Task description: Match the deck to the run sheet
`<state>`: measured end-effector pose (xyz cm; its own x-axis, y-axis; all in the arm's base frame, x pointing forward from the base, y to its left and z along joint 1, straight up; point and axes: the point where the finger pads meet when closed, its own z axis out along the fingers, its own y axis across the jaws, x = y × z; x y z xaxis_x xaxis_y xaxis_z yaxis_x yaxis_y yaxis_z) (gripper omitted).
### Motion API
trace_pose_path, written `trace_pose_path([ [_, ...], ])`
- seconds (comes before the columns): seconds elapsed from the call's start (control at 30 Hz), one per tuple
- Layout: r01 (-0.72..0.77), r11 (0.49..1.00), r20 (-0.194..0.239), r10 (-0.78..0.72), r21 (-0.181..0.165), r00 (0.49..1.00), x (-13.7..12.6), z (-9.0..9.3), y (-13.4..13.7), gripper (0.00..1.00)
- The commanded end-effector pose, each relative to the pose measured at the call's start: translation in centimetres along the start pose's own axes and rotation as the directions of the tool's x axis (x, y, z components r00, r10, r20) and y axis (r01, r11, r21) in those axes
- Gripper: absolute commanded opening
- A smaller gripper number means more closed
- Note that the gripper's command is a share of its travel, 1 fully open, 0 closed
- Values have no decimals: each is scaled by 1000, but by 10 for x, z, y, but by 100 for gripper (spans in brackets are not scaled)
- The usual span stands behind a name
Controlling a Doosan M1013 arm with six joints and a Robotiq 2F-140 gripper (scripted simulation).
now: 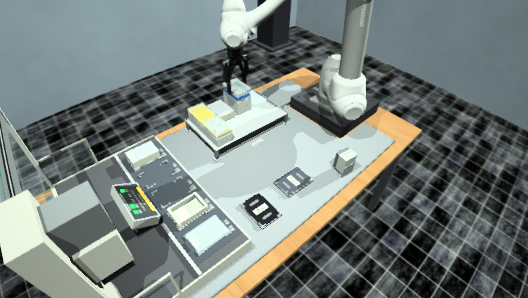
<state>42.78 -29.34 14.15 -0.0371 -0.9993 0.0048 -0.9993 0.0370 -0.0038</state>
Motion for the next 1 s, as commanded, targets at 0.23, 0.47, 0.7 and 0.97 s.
trace_pose_path([
  [0.23,0,1000,0,0,1,1000,0,-16,0,10],
  [0.47,0,1000,0,0,1,1000,0,-24,0,10],
  [0.7,0,1000,0,0,1,1000,0,-36,0,10],
  [0.97,0,1000,0,0,1,1000,0,-46,0,10],
])
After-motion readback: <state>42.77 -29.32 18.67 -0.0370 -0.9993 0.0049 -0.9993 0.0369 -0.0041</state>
